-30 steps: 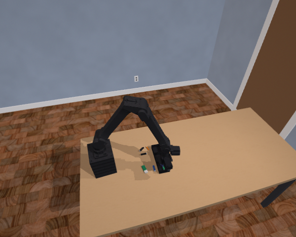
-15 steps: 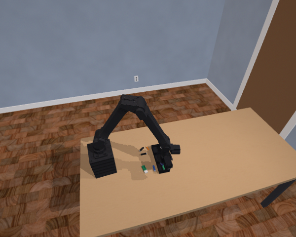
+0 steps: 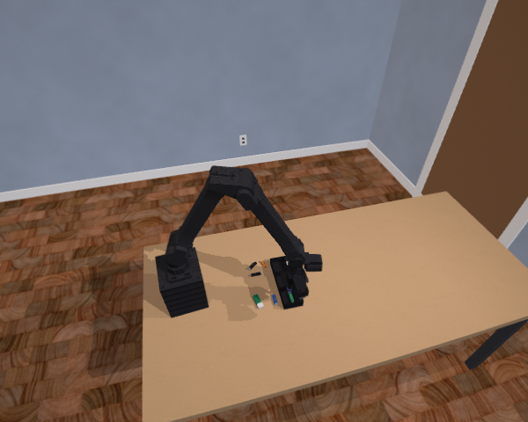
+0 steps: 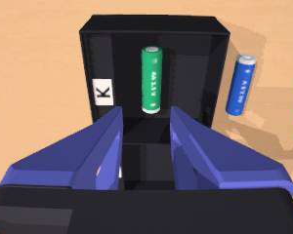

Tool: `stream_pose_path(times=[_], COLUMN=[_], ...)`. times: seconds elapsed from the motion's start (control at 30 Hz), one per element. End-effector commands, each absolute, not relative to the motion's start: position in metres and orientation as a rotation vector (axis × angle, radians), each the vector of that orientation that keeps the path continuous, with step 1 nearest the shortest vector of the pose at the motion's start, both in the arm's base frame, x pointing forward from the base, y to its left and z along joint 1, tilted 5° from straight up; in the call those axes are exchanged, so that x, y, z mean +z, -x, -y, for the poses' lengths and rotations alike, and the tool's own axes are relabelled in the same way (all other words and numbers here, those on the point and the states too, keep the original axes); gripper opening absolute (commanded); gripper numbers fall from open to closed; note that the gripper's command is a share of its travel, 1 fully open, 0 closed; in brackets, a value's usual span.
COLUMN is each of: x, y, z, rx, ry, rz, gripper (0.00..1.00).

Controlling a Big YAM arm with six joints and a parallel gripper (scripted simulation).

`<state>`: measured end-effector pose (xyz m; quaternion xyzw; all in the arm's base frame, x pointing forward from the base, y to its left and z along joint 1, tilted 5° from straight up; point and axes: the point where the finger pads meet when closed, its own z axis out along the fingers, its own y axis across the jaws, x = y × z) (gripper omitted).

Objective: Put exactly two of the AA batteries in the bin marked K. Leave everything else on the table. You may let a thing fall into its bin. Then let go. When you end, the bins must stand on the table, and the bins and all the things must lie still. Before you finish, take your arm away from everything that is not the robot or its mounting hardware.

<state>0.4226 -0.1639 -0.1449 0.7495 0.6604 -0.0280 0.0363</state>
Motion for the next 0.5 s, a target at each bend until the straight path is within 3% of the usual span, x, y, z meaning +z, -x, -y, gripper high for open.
stream_pose_path(times=[0.0, 0.47], x=[-0.1505, -0.1509], y=[-0.4202, -0.4239], z=[0.1580, 0.1584], rx=[-0.105, -0.094], ry=[-2.310, -2.301], rz=[-2.034, -2.027], gripper=[0.28, 0.28])
